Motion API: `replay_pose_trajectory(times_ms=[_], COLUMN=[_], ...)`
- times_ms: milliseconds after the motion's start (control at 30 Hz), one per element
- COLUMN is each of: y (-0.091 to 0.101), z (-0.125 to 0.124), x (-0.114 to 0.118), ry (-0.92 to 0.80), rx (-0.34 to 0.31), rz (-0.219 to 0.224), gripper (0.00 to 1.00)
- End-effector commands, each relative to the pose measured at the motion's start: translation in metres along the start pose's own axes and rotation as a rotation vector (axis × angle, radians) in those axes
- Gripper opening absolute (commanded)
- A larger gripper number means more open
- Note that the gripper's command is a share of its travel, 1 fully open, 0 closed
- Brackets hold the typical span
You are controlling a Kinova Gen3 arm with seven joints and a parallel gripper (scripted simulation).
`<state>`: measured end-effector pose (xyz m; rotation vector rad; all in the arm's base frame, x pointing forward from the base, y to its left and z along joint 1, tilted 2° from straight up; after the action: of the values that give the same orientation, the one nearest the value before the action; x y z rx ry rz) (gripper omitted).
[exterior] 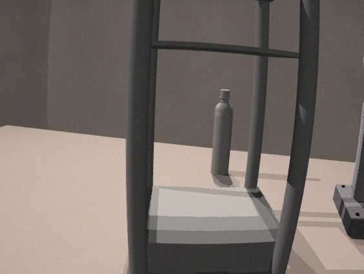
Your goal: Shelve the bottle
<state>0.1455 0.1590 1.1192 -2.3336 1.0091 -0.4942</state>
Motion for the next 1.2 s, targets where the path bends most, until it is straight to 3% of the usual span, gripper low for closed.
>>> replay_pose_trajectory(times_ms=[0,367,433,467,933,1000,1033,1167], y=[0.011,0.066,0.066,0.081,0.177,0.177,0.196,0.225], z=[-0.03,-0.128,-0.128,-0.149,-0.253,-0.253,-0.269,-0.291], x=[-0.016,-0.037,-0.037,-0.039,-0.036,-0.036,-0.032,-0.025], ry=[-0.023,-0.159,-0.159,-0.192,-0.385,-0.385,-0.423,-0.477], rx=[0.065,0.304,0.304,0.358,0.642,0.642,0.692,0.764], rz=[-0.034,-0.114,-0.114,-0.133,-0.241,-0.241,-0.261,-0.29], gripper=[1.0,1.0,1.0,1.0,1.0,1.0,1.0,1.0])
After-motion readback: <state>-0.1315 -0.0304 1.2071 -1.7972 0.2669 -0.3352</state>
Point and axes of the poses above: the point where the finger pads meet when closed, its own y axis back along the fingers, its own x axis across the jaws, z = x × y, the point moved 10 cm from there along y, back along the fingers, and after that the axes turned 2 degrees about y, right-handed, at the moved point
